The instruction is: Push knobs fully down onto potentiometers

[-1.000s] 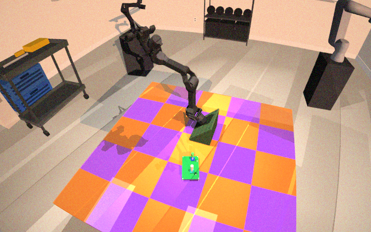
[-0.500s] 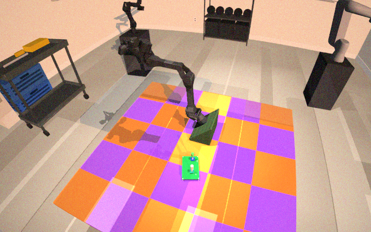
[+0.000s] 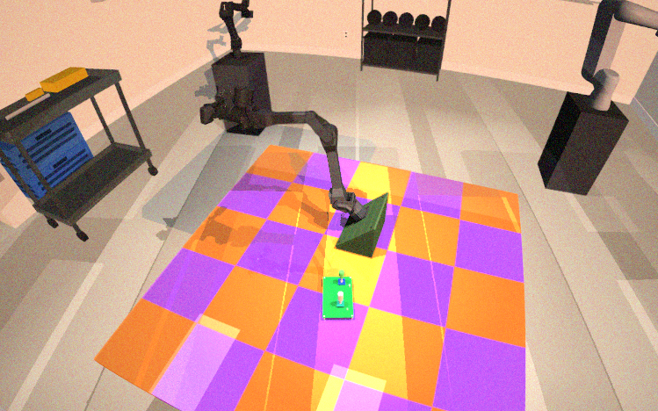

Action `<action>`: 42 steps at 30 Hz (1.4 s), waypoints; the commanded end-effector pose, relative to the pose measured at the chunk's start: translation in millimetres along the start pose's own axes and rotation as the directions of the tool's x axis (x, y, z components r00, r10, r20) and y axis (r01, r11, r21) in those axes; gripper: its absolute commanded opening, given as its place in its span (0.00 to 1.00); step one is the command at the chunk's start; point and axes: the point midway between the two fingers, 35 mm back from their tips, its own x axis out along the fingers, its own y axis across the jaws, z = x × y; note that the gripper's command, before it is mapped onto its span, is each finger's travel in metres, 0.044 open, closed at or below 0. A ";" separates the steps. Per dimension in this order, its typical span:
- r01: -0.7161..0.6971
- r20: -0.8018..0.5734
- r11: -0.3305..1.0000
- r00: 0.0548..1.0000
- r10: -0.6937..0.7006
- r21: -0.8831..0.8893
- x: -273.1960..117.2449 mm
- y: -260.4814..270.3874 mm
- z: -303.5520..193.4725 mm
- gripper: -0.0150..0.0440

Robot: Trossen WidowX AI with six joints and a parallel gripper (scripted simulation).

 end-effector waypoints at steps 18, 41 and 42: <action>-0.150 -0.475 0.962 0.845 0.245 0.229 -21.6 105.4 -176.6 0.25; -0.439 -0.793 0.821 0.316 0.520 0.364 -187.5 255.7 -300.5 0.25; -0.449 -0.803 0.814 0.289 0.522 0.368 -197.1 260.2 -304.0 0.25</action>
